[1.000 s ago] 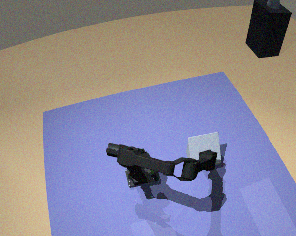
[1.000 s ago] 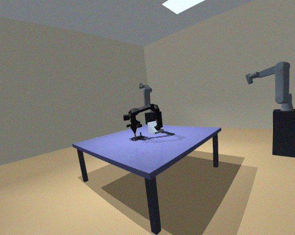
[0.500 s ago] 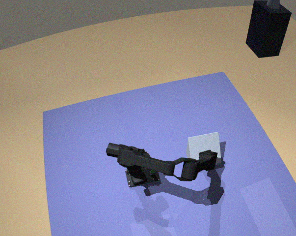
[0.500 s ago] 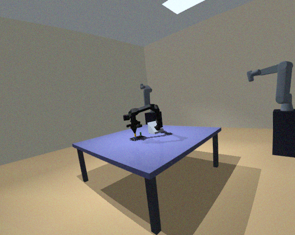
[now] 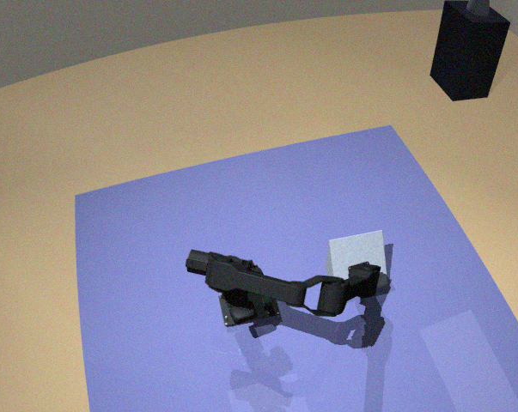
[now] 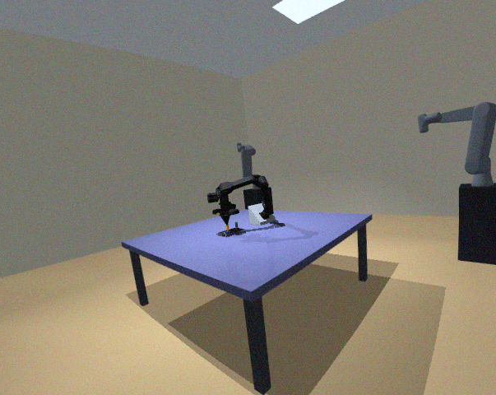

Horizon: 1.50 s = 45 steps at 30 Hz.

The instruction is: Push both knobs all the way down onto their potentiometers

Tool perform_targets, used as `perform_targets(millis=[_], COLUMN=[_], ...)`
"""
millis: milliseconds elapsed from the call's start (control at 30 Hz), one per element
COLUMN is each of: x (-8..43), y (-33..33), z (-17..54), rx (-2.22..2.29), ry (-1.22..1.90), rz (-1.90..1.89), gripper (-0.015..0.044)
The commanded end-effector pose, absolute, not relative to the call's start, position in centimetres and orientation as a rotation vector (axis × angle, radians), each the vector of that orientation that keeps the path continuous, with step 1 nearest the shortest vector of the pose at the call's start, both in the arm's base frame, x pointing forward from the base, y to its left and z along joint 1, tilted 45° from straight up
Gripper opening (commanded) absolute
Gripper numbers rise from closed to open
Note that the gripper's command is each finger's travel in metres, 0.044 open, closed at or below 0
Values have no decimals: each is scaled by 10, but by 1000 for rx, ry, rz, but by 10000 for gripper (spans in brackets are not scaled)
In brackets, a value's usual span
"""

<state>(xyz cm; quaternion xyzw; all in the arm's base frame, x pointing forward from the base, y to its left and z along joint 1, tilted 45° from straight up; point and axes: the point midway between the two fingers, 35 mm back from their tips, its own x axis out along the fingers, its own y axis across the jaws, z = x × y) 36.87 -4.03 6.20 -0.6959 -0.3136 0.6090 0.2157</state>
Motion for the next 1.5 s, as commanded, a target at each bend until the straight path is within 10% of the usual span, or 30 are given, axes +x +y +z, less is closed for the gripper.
perform_targets(millis=[0, 1467], x=[370, 370], y=[-38, -34], z=[61, 57], rx=[-1927, -1927], ry=[-869, -869], rz=[1682, 1682], gripper=[0, 0])
